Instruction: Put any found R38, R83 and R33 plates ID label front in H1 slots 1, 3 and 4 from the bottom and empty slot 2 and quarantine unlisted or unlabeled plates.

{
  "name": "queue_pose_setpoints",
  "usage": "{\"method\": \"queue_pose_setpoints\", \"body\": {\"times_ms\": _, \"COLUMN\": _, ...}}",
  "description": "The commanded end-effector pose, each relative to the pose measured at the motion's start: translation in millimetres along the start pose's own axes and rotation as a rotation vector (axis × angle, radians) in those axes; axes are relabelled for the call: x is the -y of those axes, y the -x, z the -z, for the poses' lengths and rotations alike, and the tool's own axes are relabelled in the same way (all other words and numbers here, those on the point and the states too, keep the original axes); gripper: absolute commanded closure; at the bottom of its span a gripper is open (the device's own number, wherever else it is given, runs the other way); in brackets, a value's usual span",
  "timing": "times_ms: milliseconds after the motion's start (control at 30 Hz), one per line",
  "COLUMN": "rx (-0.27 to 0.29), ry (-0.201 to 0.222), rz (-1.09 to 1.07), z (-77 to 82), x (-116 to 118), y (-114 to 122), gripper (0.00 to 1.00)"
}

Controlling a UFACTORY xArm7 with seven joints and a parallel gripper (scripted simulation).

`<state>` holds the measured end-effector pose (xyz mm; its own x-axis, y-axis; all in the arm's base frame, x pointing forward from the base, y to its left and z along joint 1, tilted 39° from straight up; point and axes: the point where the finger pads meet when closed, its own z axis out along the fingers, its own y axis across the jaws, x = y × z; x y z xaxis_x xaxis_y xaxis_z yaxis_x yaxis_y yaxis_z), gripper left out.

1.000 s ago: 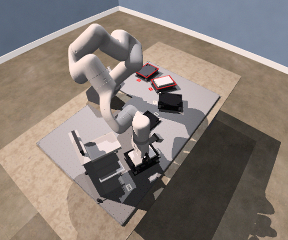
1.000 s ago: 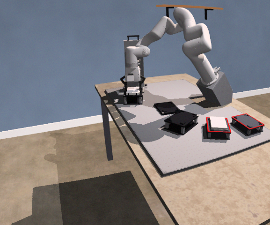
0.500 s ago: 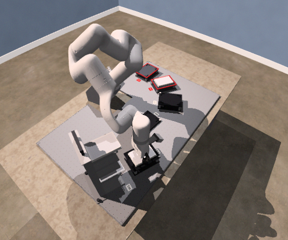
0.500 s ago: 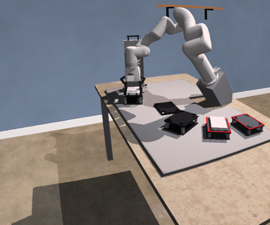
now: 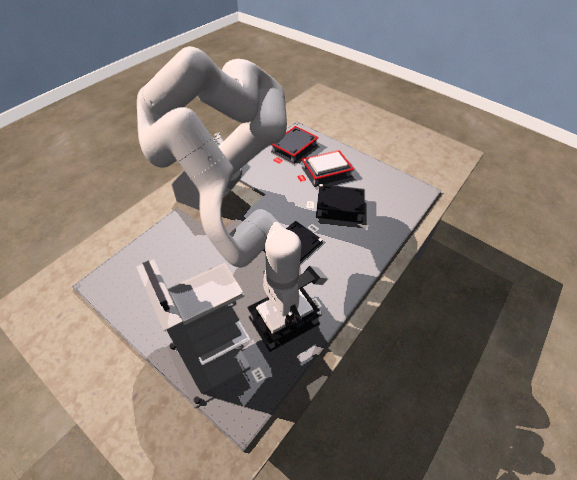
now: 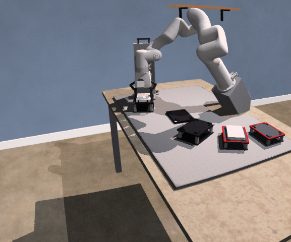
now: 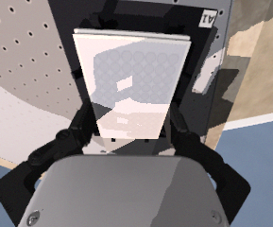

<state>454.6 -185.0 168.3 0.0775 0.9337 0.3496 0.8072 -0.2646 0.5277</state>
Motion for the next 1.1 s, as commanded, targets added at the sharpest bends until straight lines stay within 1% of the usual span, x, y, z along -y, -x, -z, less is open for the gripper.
{"method": "queue_pose_setpoints", "body": {"times_ms": 0, "rx": 0.002, "ry": 0.003, "rz": 0.0, "z": 3.4, "x": -1, "y": 1, "gripper": 1.0}}
{"method": "queue_pose_setpoints", "body": {"times_ms": 1067, "rx": 0.002, "ry": 0.003, "rz": 0.0, "z": 22.1, "x": -1, "y": 1, "gripper": 1.0}}
